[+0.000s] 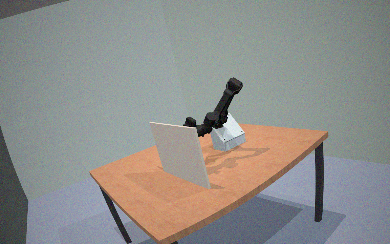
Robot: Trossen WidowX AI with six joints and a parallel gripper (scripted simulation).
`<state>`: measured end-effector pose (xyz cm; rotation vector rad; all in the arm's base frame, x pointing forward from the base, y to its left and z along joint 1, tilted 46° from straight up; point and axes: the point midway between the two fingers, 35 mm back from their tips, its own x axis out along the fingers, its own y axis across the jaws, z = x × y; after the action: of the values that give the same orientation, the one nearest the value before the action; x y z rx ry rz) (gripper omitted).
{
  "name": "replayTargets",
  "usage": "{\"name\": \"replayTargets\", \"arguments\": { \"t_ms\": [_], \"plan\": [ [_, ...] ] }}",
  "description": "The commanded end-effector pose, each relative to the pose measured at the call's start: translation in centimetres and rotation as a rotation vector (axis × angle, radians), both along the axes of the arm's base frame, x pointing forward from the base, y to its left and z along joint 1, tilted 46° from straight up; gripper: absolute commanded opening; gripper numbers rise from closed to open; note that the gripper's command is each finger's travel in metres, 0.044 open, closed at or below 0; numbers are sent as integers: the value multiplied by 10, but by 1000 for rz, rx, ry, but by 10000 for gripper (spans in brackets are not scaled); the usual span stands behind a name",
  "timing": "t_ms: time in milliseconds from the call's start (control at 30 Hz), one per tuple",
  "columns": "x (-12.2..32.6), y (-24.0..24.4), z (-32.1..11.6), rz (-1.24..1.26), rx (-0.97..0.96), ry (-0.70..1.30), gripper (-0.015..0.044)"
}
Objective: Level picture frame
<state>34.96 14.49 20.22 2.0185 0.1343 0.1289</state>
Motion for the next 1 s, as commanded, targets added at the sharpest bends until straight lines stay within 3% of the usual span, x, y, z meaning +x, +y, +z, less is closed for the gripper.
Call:
{"name": "replayTargets", "arguments": {
  "t_ms": [0,967],
  "plan": [
    [0,0,0,2,24,3,0],
    [0,-1,-2,7,145,21,0]
  ]
}}
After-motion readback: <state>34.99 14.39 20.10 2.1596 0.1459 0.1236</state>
